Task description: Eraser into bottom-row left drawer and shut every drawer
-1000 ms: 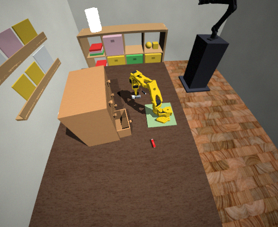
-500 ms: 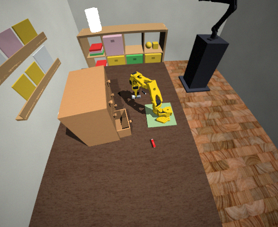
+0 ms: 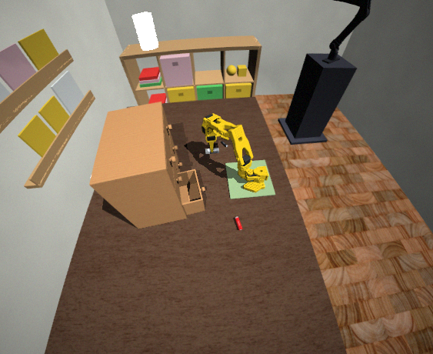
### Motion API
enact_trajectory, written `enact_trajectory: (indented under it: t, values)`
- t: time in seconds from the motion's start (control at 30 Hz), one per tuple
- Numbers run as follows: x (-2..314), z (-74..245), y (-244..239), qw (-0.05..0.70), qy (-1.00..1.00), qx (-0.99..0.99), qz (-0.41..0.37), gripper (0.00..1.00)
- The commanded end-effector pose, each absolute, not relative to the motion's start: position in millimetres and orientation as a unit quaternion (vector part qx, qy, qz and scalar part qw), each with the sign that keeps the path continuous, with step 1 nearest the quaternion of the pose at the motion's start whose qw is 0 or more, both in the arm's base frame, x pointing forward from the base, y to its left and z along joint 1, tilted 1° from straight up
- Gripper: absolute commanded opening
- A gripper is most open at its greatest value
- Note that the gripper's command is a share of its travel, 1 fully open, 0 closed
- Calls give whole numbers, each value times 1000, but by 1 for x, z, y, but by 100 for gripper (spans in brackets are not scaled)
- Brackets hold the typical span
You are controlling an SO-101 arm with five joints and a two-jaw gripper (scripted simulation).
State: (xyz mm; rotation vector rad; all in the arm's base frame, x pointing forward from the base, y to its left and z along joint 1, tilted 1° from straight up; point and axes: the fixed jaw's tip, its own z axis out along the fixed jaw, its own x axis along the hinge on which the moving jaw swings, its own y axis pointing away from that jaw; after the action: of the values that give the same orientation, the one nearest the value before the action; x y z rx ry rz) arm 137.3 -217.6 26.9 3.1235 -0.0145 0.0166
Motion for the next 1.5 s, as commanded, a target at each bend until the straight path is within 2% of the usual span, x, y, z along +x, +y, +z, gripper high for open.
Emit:
enact_trajectory:
  t: [0.0, 1.47]
  values:
    - [135, 20, -216, 1, -5, 1000, 1, 27]
    - [136, 4, -215, 1, -5, 1000, 1, 27]
